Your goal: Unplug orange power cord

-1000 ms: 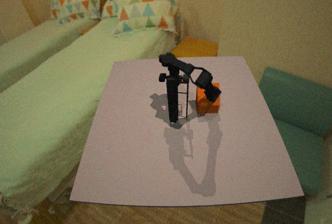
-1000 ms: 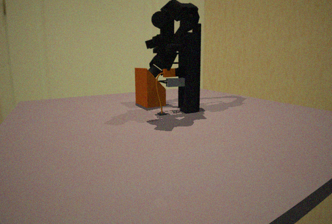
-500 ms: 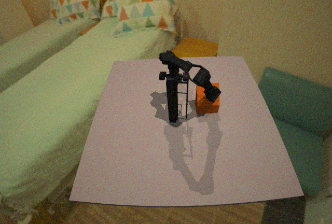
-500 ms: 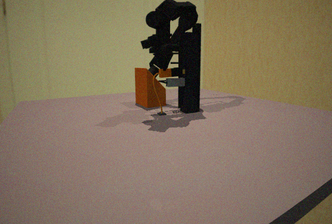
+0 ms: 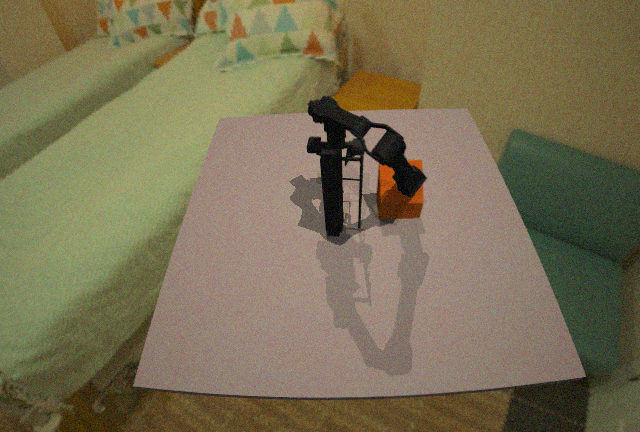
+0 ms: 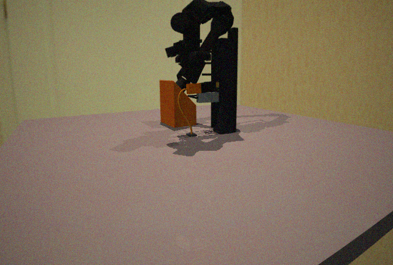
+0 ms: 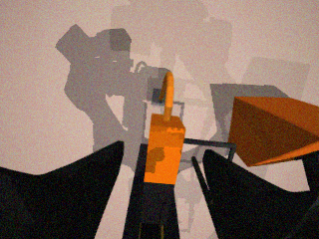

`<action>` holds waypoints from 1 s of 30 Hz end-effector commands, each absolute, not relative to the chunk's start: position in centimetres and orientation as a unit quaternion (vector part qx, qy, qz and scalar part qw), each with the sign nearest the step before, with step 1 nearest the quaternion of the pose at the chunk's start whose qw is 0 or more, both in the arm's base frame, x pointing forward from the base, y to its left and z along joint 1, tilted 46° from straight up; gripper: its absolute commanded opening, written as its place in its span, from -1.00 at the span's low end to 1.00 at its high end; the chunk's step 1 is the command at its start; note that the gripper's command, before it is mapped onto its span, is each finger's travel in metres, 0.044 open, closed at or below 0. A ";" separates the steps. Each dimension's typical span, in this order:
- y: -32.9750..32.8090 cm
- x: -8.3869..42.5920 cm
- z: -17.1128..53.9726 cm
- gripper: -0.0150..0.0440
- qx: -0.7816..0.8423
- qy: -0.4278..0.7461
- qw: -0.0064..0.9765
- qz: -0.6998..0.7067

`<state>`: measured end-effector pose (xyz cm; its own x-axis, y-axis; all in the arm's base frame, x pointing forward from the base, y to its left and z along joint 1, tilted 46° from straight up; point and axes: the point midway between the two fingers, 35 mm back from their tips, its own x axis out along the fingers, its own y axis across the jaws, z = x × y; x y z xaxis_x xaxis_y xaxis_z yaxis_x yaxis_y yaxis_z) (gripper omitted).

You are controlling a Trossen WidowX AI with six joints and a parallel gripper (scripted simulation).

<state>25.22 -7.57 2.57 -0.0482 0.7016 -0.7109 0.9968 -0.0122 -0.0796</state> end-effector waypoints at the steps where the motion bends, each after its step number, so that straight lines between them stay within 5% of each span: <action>1: -8.1 25.2 2.2 0.75 0.645 0.658 0.246 -0.300; 4: -10.2 25.2 0.9 1.00 0.645 0.657 0.247 -0.301; 30: -12.7 24.9 -0.8 1.00 0.645 0.657 0.248 -0.301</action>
<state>24.92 -12.68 -0.77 -0.0425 0.6990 -0.7138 0.9970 -0.0167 -0.0758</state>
